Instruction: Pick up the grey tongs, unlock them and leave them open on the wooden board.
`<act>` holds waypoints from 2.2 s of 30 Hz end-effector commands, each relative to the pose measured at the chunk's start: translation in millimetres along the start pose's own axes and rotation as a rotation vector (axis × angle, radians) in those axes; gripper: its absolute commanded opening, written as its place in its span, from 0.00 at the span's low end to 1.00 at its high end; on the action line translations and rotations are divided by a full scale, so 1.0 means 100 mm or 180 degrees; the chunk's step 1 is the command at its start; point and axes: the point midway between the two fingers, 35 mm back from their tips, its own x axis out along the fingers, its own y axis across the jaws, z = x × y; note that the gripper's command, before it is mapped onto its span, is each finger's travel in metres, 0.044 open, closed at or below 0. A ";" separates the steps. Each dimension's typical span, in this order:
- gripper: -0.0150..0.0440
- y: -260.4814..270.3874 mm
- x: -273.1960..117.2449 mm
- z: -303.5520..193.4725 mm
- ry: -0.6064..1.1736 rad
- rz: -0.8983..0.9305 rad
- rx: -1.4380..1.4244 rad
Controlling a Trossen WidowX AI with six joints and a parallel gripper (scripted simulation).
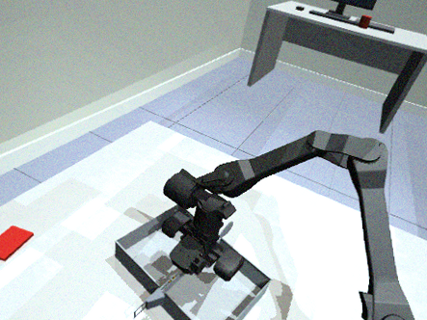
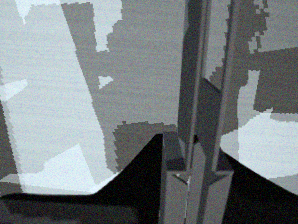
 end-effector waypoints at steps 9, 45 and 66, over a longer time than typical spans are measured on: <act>0.00 -0.06 -0.85 0.04 -0.0022 0.0009 -0.0021; 0.00 0.10 -1.42 1.49 -0.0112 -0.0033 -0.1251; 0.00 0.80 -1.41 2.96 -0.0106 -0.0022 -0.2398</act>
